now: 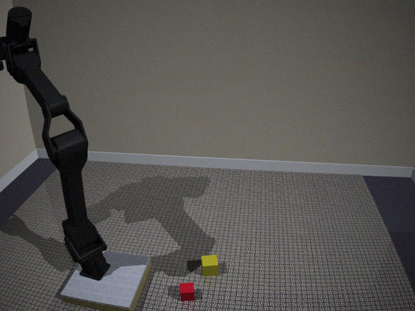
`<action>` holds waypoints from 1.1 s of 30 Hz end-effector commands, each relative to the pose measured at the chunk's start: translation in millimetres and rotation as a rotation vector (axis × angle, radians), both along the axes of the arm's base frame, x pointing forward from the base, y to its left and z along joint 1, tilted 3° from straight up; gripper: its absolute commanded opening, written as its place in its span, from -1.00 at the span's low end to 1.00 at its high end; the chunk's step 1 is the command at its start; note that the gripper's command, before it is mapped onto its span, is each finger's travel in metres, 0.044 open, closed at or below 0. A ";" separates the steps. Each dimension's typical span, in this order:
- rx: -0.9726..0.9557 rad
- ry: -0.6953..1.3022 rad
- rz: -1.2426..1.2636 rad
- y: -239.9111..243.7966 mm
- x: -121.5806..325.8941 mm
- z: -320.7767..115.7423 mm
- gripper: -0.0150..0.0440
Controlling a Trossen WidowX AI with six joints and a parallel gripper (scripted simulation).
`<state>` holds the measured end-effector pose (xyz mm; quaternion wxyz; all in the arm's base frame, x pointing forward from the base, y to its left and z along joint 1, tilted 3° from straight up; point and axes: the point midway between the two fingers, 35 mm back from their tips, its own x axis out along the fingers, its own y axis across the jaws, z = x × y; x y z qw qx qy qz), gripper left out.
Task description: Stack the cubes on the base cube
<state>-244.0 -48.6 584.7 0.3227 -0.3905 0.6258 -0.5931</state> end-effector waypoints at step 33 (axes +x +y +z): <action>-1.329 -0.562 -1.078 343.3 27.4 -101.0 0.41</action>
